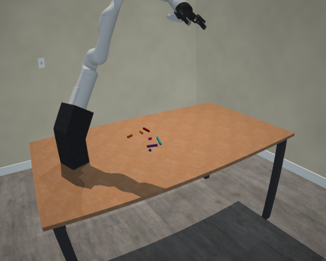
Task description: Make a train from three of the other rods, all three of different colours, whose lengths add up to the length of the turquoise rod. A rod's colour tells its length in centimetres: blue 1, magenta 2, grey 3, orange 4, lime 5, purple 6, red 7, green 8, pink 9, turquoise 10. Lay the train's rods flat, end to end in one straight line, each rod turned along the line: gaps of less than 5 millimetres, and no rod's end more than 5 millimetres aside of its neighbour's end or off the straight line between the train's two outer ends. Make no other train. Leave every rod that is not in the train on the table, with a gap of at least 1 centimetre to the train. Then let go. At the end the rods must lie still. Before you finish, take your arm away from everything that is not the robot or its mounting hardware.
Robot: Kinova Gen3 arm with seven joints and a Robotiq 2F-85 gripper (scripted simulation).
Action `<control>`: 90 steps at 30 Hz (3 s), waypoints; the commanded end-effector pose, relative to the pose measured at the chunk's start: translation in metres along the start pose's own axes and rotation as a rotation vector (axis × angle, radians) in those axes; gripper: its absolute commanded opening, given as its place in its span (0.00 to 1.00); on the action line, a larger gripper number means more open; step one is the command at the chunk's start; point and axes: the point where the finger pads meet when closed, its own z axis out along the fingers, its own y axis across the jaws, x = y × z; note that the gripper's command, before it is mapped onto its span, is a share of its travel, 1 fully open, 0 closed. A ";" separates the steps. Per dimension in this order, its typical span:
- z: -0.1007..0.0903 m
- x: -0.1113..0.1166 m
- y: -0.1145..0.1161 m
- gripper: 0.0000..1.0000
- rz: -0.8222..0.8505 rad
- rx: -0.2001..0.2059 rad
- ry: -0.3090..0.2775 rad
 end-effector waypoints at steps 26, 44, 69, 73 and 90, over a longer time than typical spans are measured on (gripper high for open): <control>0.011 0.058 0.052 1.00 -0.175 -0.027 0.092; 0.015 0.090 0.075 1.00 -0.263 -0.042 0.138; 0.016 0.191 0.131 1.00 -0.532 -0.090 0.273; 0.016 0.191 0.131 1.00 -0.532 -0.090 0.273; 0.009 0.263 0.157 1.00 -0.714 -0.125 0.363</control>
